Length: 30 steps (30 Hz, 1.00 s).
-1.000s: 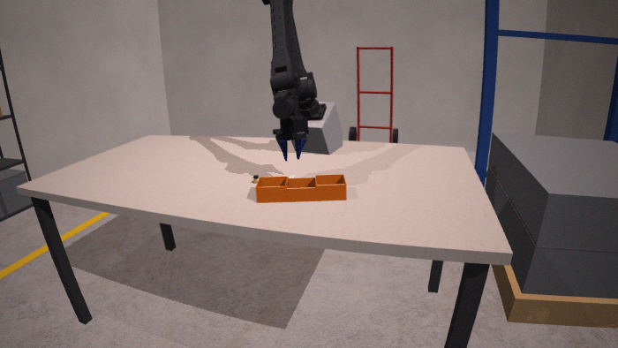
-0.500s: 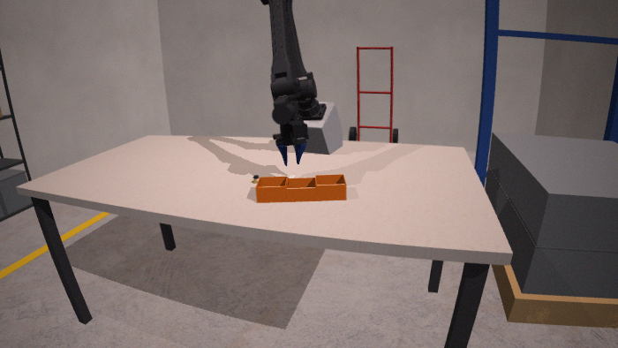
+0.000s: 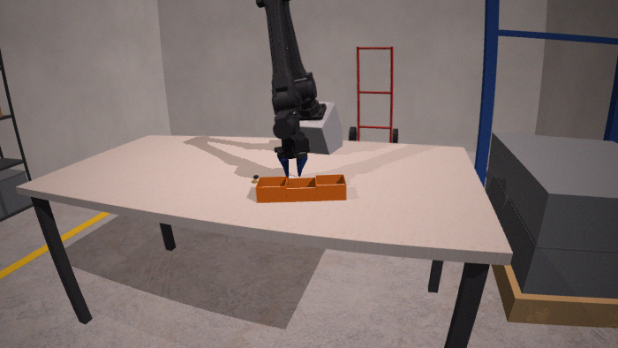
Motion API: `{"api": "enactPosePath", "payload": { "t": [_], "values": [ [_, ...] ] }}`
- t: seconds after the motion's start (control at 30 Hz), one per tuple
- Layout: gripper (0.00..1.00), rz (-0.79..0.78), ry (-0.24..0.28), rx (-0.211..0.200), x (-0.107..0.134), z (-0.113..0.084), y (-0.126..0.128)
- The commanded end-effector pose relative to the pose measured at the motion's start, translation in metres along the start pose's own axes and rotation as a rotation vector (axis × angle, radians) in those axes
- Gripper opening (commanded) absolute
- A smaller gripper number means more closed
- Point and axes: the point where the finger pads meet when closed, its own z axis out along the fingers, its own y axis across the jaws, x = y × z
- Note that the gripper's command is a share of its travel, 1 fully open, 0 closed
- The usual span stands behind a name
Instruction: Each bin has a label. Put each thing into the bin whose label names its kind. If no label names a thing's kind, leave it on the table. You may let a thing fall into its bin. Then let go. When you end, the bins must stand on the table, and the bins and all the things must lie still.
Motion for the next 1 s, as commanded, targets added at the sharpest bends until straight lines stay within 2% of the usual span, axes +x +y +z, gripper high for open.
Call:
{"api": "enactPosePath", "payload": {
  "t": [0.0,0.27,0.53,0.57,0.97],
  "values": [
    [0.40,0.003,-0.025,0.016,-0.0109,0.0026,-0.0106],
    [0.40,0.003,-0.022,0.012,-0.0083,0.0086,-0.0080],
    [0.40,0.003,-0.024,0.011,-0.0083,0.0048,-0.0056],
    [0.21,0.003,-0.024,0.011,-0.0083,0.0048,-0.0056],
    [0.21,0.003,-0.024,0.011,-0.0082,0.0047,-0.0056]
  ]
}}
